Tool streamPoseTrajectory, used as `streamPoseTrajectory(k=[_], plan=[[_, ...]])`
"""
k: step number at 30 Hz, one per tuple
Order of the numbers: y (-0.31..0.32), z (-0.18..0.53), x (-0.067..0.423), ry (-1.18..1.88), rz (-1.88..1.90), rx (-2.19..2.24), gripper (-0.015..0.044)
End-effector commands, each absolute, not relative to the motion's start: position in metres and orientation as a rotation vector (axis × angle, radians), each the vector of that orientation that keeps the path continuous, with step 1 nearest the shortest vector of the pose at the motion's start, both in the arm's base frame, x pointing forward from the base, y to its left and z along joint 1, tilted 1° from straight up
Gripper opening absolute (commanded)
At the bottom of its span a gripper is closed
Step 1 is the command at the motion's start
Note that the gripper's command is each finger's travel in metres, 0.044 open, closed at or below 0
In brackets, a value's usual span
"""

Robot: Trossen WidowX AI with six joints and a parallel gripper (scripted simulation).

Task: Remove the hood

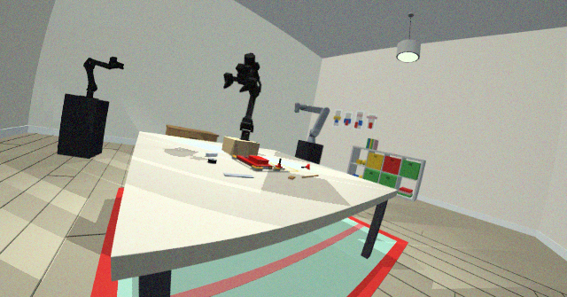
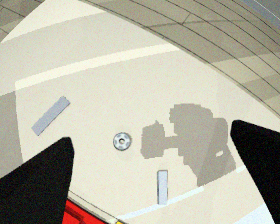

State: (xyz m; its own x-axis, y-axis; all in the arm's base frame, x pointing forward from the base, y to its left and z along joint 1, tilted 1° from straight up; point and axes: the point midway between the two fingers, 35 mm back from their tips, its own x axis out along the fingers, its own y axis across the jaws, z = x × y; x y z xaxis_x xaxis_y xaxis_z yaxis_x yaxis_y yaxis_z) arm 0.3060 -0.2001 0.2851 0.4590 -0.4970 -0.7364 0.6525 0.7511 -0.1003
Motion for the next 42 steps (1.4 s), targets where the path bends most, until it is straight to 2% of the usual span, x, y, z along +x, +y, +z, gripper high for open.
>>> streamPoseTrajectory(k=[1, 8, 16, 42], plan=[[-0.168, 0.229, 0.334, 1.008, -0.535, 0.130, 0.0440], [-0.102, 0.138, 0.356, 1.276, -0.221, -0.013, 0.0440], [-0.024, 0.047, 0.341, 1.537, 0.136, -0.174, 0.0440], [-0.015, 0.024, 0.348, 1.560, 0.173, -0.192, 0.0440]])
